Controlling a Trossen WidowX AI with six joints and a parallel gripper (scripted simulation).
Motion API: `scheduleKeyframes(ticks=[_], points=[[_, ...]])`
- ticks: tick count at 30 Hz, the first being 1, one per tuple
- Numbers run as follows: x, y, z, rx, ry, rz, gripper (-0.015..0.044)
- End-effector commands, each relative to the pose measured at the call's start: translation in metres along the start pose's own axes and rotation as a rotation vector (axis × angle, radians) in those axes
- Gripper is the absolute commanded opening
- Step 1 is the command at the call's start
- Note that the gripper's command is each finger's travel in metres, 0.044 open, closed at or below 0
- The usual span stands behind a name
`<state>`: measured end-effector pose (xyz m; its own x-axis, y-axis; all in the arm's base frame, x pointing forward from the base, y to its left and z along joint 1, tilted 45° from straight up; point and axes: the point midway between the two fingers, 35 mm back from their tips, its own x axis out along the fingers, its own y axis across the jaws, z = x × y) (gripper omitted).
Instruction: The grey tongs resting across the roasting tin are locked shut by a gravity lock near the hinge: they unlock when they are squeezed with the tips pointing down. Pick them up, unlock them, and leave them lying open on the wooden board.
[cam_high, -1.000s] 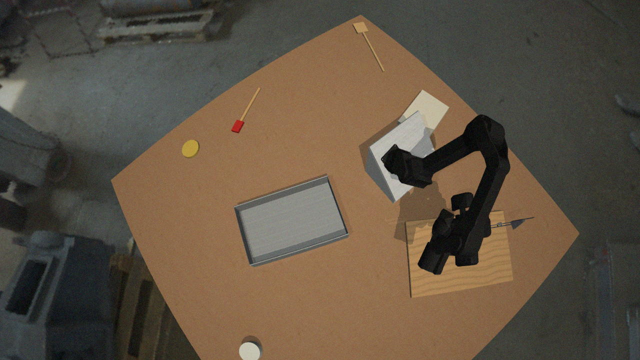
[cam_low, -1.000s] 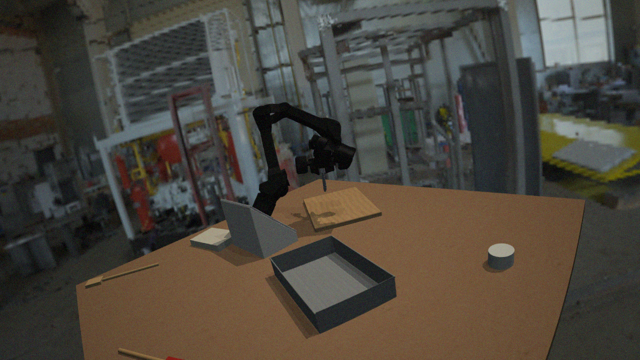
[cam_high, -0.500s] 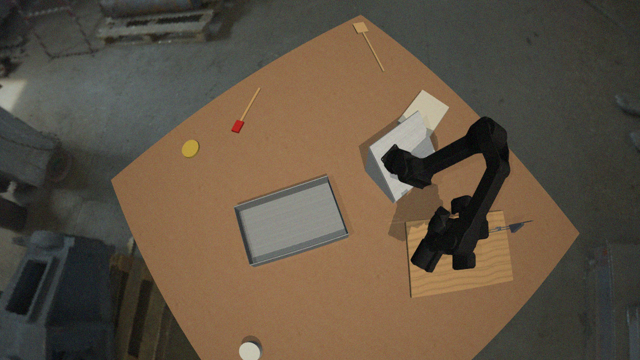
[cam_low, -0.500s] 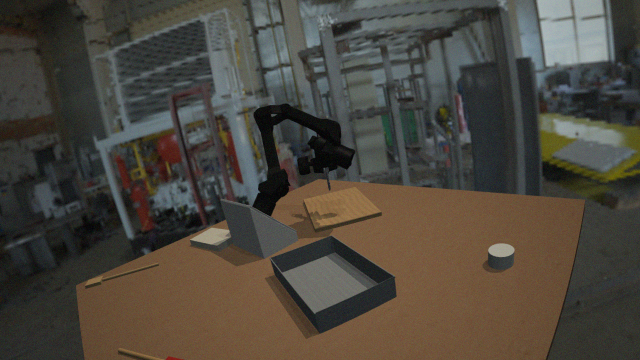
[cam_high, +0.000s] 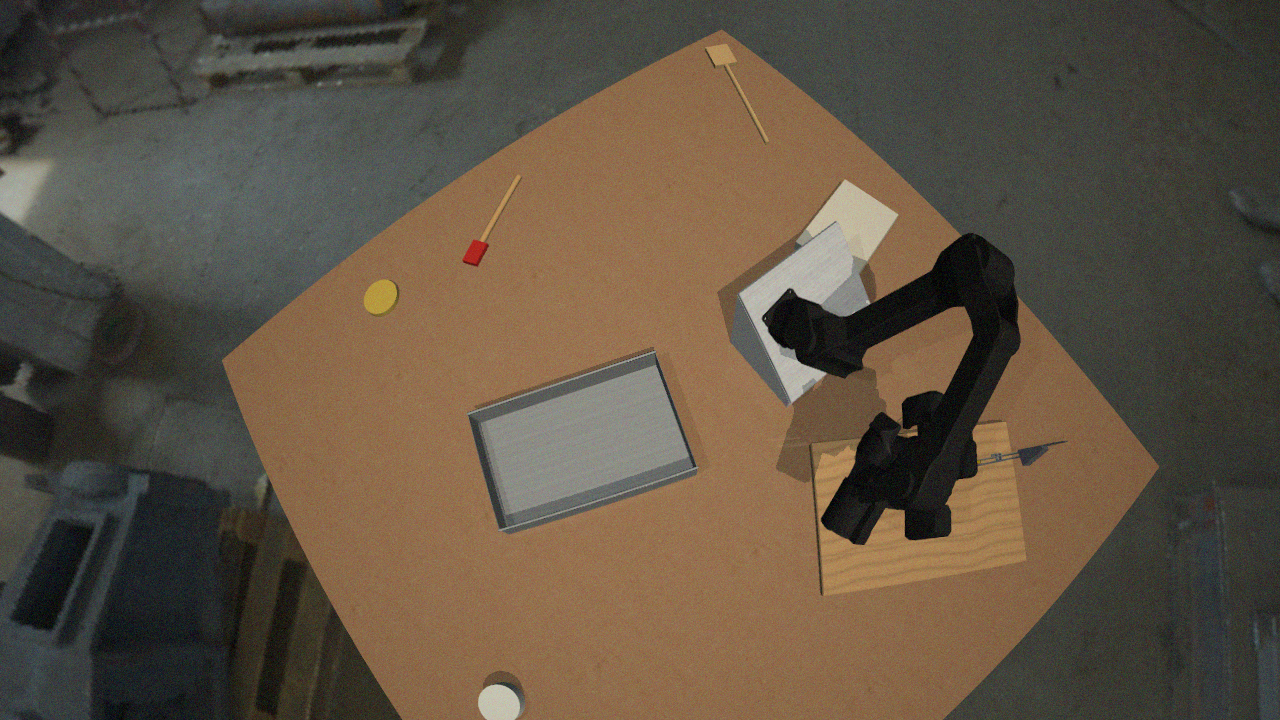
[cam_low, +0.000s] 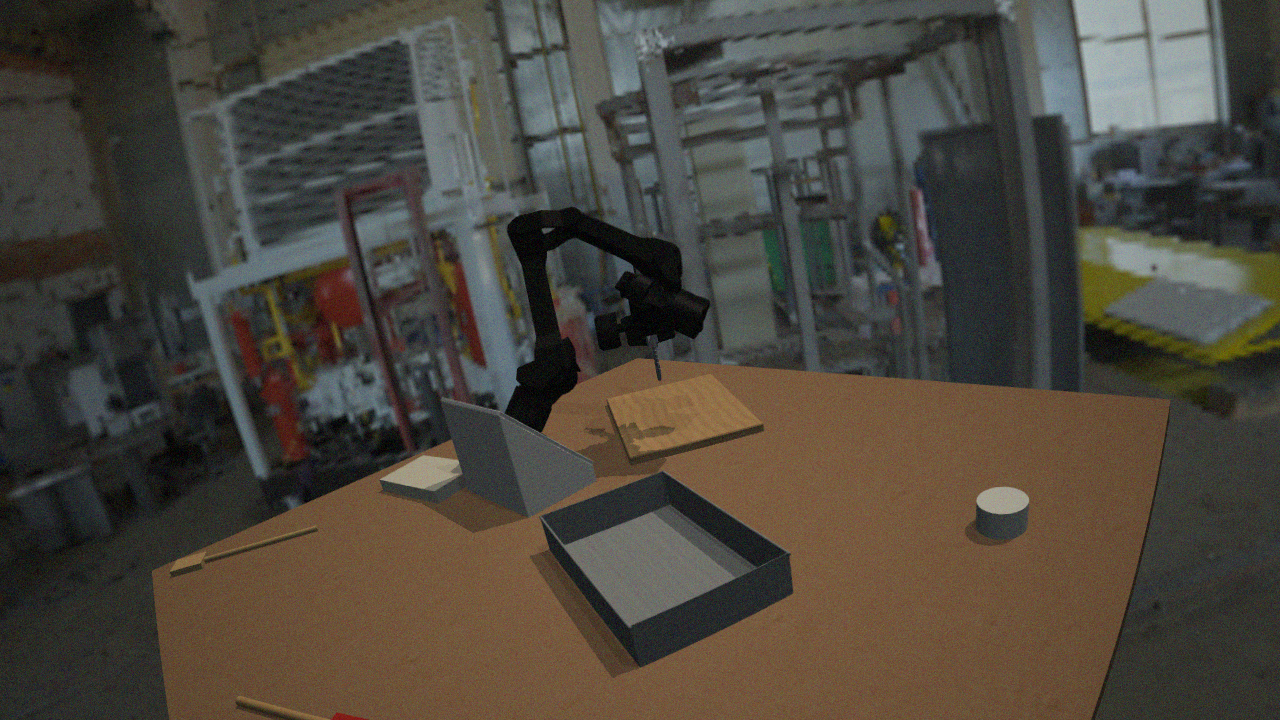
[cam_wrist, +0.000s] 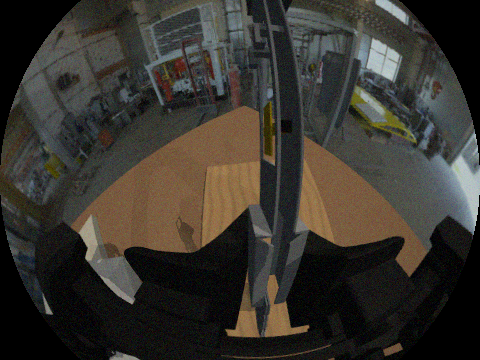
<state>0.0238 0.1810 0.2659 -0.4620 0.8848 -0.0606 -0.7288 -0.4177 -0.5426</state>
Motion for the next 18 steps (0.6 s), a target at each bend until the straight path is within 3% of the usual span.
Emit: scheduleKeyframes(ticks=[1, 11, 18], points=[[0.0, -0.001, 0.001, -0.001, -0.006, -0.005, -0.015], [0.0, 0.0, 0.001, 0.0, -0.004, 0.0, -0.015], [0.007, 0.015, -0.001, 0.034, 0.048, 0.129, -0.015]])
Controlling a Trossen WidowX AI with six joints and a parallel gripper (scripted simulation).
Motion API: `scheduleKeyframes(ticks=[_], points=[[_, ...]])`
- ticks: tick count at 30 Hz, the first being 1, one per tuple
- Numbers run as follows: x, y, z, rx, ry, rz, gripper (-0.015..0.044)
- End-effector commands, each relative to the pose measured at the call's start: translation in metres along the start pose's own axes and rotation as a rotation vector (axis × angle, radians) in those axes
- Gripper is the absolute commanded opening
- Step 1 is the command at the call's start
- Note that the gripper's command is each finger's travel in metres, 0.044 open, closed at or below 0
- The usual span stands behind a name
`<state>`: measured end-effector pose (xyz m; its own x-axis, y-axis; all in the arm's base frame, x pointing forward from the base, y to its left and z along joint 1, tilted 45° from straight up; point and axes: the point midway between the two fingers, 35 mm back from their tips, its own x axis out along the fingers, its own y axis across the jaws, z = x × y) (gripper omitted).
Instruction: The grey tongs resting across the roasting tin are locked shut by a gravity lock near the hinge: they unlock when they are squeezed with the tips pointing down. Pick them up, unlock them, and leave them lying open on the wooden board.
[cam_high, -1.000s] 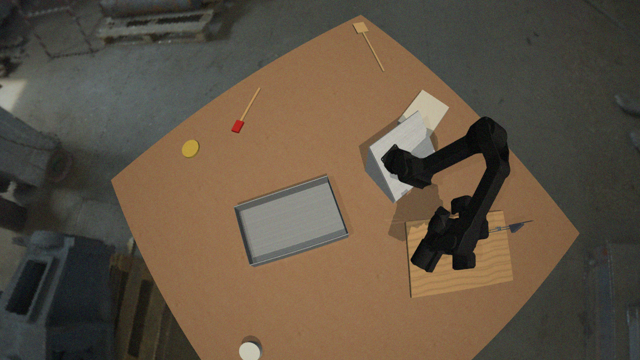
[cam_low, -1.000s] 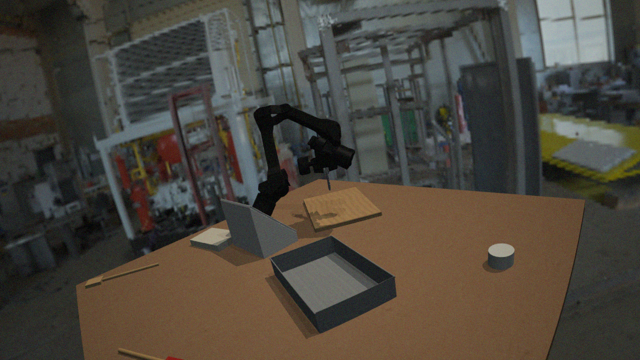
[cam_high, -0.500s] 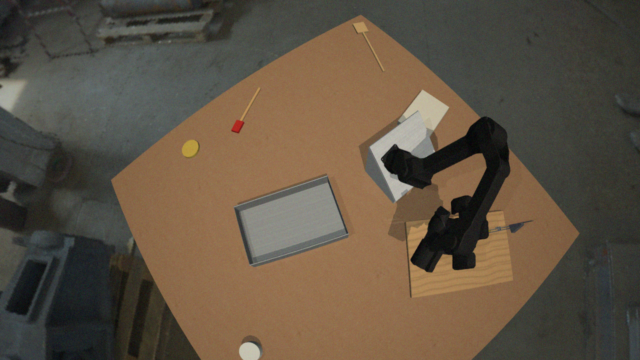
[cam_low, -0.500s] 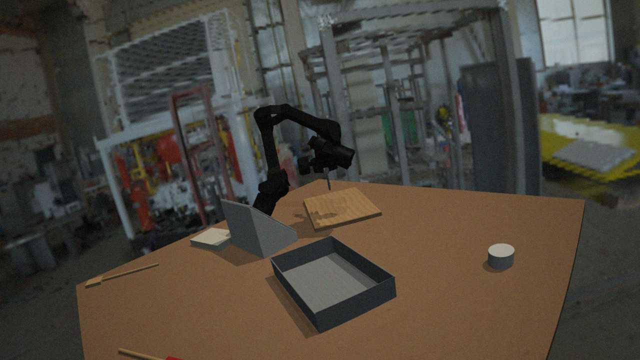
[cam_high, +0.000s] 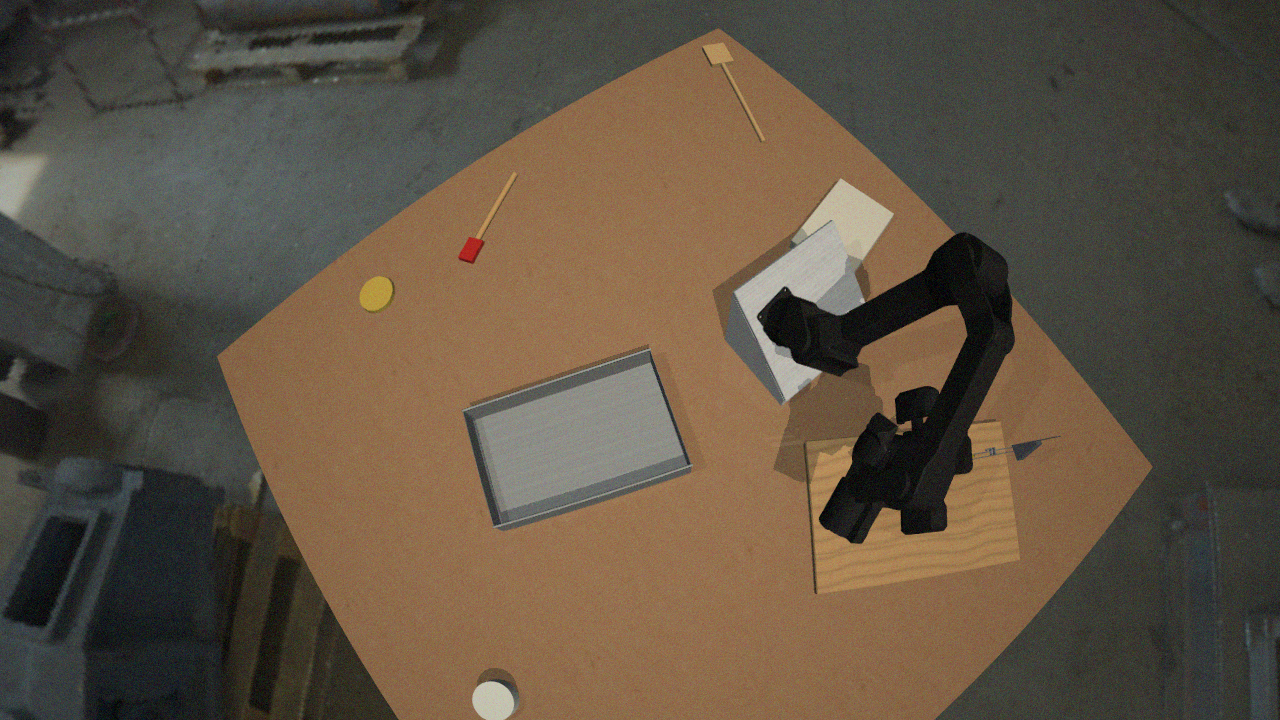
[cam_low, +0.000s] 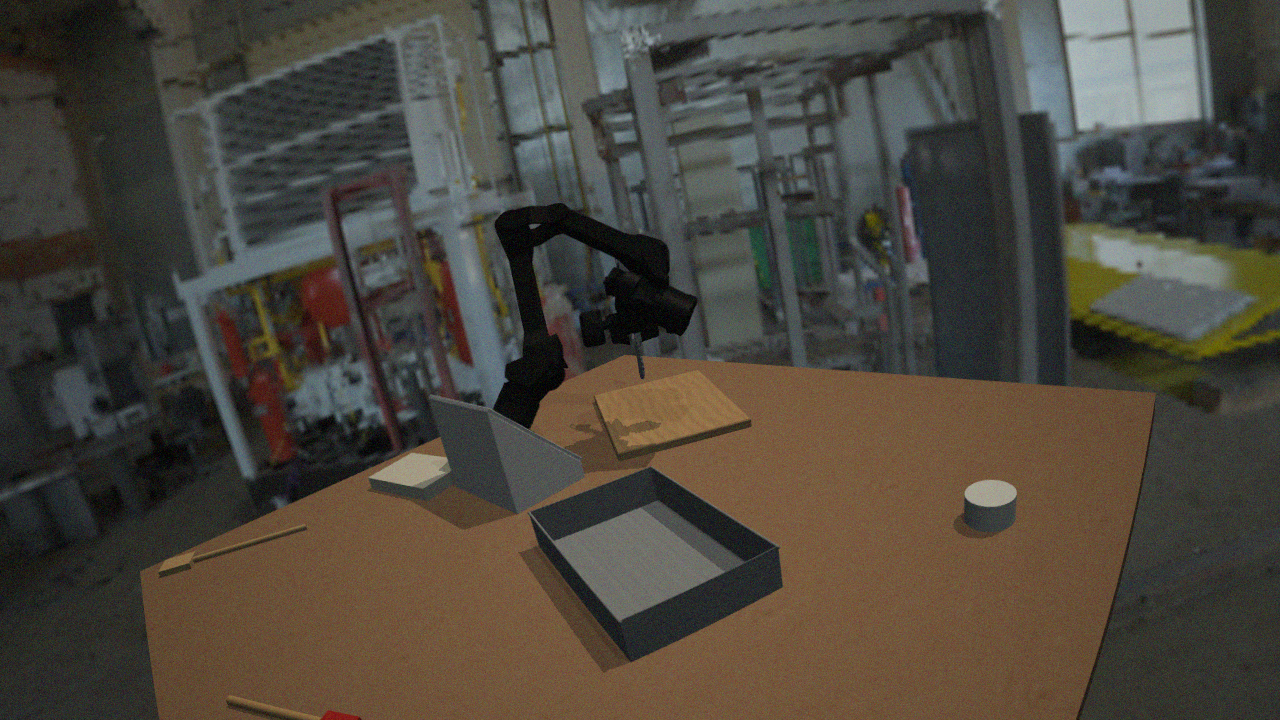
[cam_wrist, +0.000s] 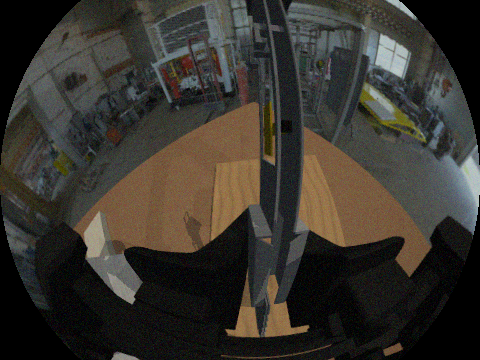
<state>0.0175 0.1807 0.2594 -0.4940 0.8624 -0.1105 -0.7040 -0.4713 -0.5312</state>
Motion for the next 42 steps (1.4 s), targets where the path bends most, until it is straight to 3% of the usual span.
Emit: scheduleKeyframes(ticks=[1, 22, 42], points=[[0.005, 0.009, 0.001, 0.033, 0.039, 0.095, -0.015], [0.012, 0.051, -0.011, 0.062, 0.394, 0.467, -0.015], [0.007, 0.043, -0.012, -0.02, 0.748, 0.444, -0.015]])
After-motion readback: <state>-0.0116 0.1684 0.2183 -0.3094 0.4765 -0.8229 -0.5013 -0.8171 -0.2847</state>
